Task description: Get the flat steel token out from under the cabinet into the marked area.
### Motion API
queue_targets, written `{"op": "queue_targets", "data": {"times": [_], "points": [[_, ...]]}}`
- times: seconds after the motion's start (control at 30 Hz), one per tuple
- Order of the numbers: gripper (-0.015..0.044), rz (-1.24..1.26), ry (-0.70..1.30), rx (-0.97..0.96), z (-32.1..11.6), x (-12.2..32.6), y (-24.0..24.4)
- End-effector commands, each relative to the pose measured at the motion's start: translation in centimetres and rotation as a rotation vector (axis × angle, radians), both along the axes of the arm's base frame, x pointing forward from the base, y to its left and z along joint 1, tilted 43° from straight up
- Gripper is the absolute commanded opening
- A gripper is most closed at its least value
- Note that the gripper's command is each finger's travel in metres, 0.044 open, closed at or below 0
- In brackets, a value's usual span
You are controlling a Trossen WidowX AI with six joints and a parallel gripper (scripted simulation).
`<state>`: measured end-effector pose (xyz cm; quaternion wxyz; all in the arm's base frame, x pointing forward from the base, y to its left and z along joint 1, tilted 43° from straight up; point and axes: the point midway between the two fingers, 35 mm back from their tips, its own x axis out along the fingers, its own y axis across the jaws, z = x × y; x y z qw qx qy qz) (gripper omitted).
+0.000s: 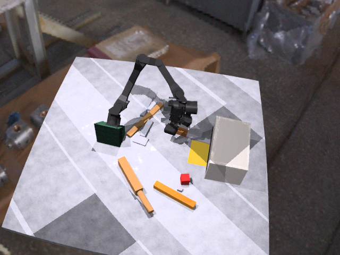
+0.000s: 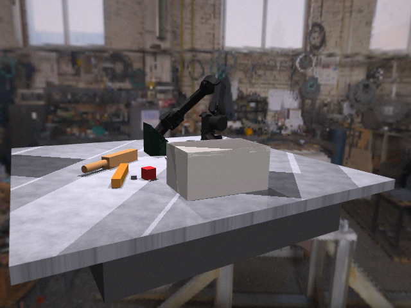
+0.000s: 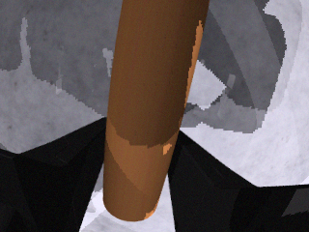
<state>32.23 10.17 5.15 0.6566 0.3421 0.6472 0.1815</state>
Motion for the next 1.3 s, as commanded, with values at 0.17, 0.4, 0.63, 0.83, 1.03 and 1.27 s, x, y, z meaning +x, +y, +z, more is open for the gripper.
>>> {"op": "queue_targets", "data": {"times": [0.17, 0.4, 0.63, 0.83, 1.03, 1.27], "points": [[0.0000, 0.004, -0.007, 0.001, 0.0, 1.2, -0.2], [0.0000, 0.004, -0.007, 0.001, 0.0, 1.9, -0.4], [0.0000, 0.004, -0.008, 0.001, -0.1, 2.7, -0.5], [0.0000, 0.004, -0.008, 0.001, -0.1, 3.3, -0.7], [0.0000, 0.004, -0.009, 0.001, -0.1, 3.9, -0.8], [0.0000, 0.004, -0.009, 0.001, -0.1, 4.6, -0.9]]}}
